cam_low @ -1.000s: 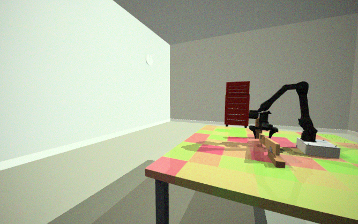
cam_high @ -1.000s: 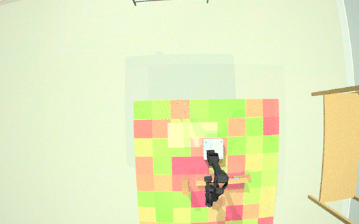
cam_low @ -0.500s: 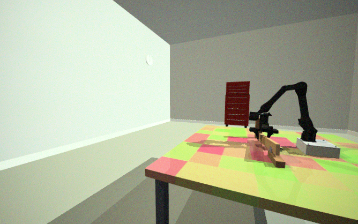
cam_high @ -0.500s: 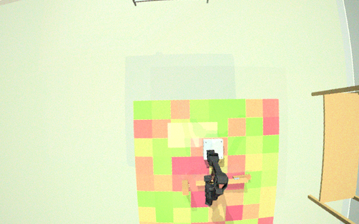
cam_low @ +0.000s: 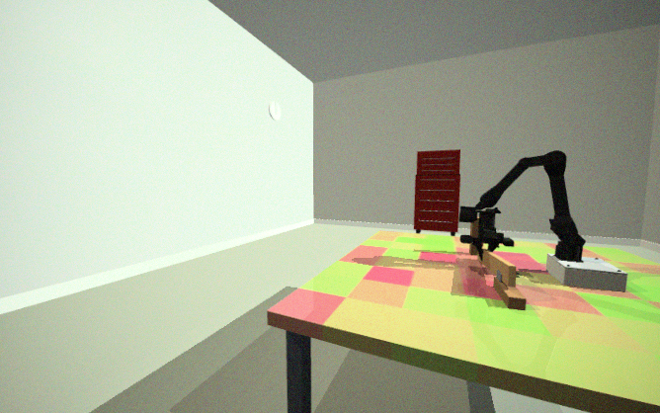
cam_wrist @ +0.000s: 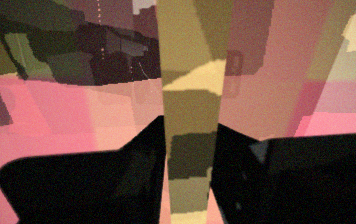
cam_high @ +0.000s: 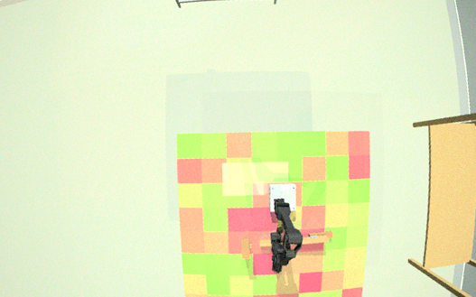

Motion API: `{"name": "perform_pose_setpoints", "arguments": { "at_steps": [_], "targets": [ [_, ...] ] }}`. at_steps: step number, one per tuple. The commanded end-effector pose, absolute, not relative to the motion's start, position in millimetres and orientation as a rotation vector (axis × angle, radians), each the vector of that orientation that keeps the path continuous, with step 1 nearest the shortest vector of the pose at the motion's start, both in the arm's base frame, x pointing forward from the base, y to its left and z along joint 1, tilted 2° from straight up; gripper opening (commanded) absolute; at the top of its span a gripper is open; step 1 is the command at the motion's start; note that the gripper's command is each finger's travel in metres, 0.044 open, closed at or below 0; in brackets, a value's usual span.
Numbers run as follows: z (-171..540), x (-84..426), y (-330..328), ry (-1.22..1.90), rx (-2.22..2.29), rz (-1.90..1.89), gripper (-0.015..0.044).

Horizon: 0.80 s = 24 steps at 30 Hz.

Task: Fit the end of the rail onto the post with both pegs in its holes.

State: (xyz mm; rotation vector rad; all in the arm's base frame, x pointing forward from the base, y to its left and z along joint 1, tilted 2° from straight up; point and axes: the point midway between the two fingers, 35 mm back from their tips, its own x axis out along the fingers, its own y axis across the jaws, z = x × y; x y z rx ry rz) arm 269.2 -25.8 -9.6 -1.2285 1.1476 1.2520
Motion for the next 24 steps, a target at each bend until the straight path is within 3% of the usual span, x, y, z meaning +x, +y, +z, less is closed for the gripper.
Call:
{"name": "perform_pose_setpoints", "arguments": {
  "at_steps": [1, 24],
  "targets": [
    [-10.4, 268.9, -26.1, 1.151, -1.229, 1.249, 0.0],
    [-2.0, 269.7, -25.9, 1.151, -1.229, 1.249, 0.0]
  ]
}}
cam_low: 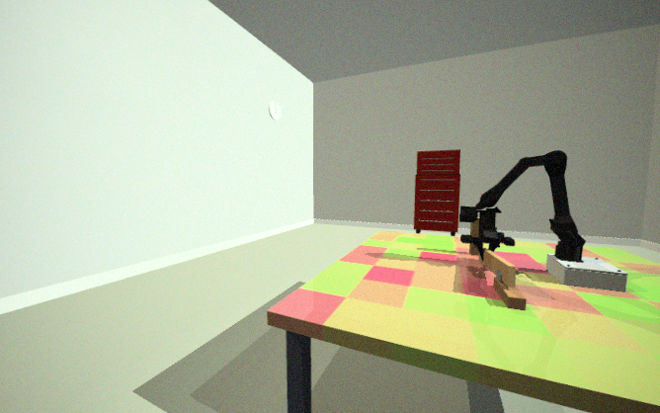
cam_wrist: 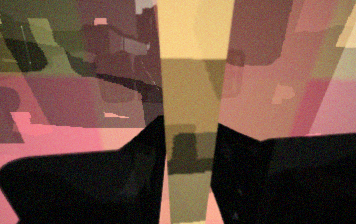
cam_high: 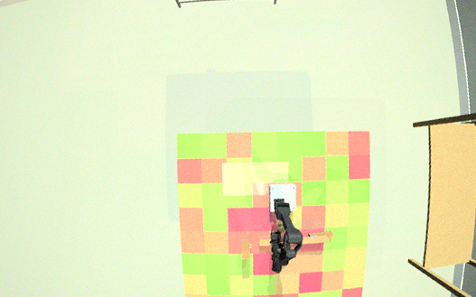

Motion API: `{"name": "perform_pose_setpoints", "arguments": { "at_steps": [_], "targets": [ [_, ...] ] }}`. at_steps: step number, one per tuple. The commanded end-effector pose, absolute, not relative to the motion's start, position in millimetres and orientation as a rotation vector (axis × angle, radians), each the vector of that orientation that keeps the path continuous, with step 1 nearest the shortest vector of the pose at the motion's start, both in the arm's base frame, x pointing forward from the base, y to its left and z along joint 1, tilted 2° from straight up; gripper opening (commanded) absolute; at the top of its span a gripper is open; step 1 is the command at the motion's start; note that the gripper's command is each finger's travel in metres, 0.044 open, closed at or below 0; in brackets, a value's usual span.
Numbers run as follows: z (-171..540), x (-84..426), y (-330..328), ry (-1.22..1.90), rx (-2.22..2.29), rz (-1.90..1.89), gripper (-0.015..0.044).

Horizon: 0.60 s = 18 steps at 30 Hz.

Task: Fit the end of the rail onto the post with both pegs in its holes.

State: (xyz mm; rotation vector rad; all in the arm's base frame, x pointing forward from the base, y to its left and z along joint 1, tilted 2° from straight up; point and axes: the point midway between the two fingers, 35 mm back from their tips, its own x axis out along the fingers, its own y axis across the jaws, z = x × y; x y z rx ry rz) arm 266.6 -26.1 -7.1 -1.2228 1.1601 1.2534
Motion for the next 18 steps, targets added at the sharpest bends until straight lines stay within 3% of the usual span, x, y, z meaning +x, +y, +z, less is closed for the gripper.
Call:
{"name": "perform_pose_setpoints", "arguments": {
  "at_steps": [1, 18],
  "targets": [
    [-1.5, 269.9, -26.0, 1.151, -1.229, 1.249, 0.0],
    [7.2, 273.4, -26.1, 1.15, -1.229, 1.249, 0.0]
  ]
}}
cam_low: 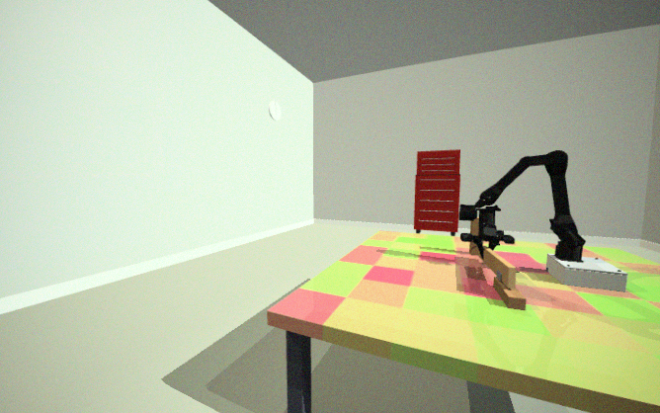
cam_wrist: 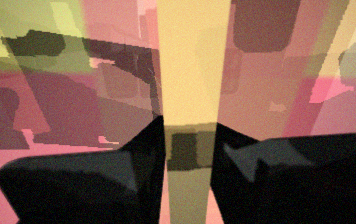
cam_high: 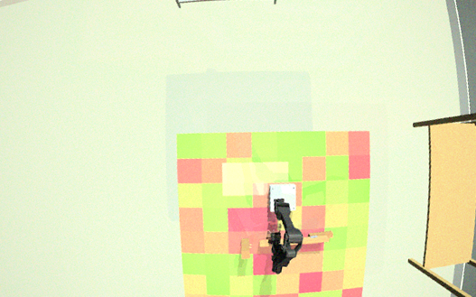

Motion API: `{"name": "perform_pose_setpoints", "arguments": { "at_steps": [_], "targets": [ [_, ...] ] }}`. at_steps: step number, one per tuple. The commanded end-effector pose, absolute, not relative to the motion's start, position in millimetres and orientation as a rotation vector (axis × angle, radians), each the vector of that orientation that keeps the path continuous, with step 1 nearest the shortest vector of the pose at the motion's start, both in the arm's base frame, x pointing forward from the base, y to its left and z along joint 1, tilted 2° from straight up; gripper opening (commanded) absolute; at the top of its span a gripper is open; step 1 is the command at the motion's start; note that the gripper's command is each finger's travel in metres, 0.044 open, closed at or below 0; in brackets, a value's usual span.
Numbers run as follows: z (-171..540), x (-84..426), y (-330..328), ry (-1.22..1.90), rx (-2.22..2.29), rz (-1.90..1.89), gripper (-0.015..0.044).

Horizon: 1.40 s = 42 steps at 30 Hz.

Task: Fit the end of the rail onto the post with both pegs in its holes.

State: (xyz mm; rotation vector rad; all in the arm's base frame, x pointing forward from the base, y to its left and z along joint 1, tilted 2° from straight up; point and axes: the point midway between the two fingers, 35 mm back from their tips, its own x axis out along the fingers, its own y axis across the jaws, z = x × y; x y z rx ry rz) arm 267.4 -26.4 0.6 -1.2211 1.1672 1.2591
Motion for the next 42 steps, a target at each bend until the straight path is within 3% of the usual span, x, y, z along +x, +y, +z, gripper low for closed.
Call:
{"name": "perform_pose_setpoints", "arguments": {
  "at_steps": [1, 42],
  "targets": [
    [8, 274, -26, 1.15, -1.229, 1.249, 0.0],
    [24, 276, -26, 1.15, -1.23, 1.249, 0.0]
  ]
}}
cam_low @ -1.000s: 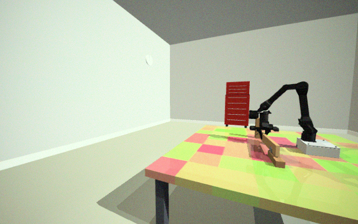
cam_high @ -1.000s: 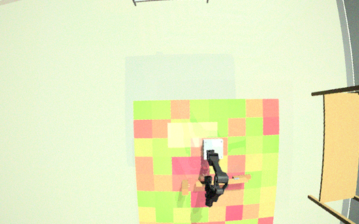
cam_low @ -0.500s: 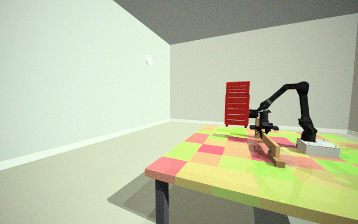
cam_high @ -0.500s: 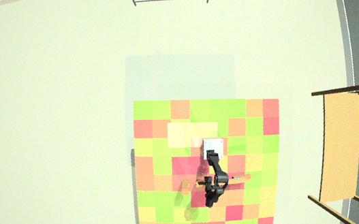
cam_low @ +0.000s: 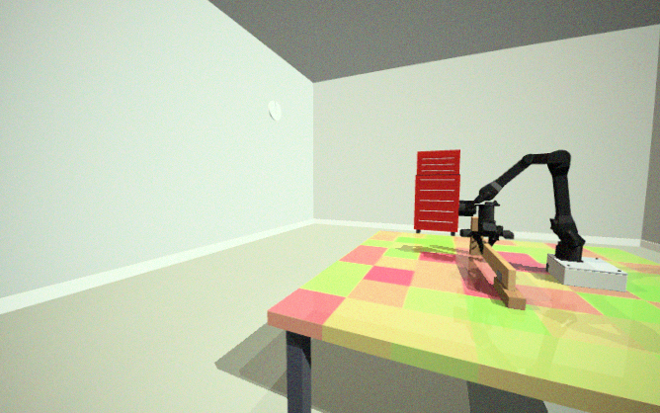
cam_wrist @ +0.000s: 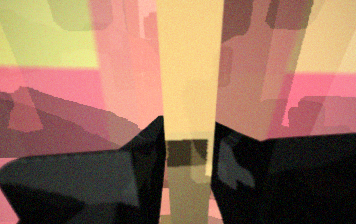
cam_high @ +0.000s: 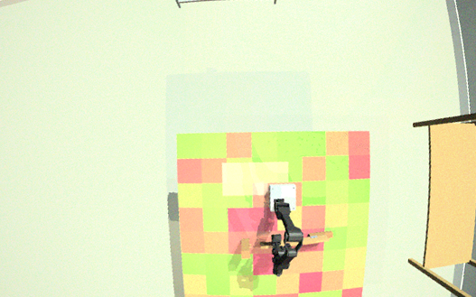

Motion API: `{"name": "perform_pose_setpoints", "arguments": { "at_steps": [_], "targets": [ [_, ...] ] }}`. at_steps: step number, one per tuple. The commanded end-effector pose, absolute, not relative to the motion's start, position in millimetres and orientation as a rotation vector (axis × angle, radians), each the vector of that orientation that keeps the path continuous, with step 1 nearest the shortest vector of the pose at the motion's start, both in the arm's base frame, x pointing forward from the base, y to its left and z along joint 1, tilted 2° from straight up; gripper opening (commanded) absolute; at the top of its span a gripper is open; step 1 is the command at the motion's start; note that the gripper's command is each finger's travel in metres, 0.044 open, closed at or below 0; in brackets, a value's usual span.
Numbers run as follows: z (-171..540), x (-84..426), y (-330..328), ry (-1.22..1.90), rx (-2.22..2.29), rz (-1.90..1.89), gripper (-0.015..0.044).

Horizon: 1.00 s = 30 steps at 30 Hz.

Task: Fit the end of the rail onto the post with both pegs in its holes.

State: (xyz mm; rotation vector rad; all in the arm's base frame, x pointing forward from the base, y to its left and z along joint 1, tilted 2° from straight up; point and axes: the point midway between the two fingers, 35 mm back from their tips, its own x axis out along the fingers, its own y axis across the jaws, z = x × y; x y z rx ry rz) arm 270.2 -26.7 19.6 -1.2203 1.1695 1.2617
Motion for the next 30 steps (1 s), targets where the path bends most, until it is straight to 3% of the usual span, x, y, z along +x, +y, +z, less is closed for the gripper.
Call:
{"name": "perform_pose_setpoints", "arguments": {
  "at_steps": [1, 30],
  "targets": [
    [23.4, 275.9, -26.5, 1.15, -1.23, 1.249, 0.0],
    [21.2, 270.7, -26.7, 1.151, -1.229, 1.249, 0.0]
  ]
}}
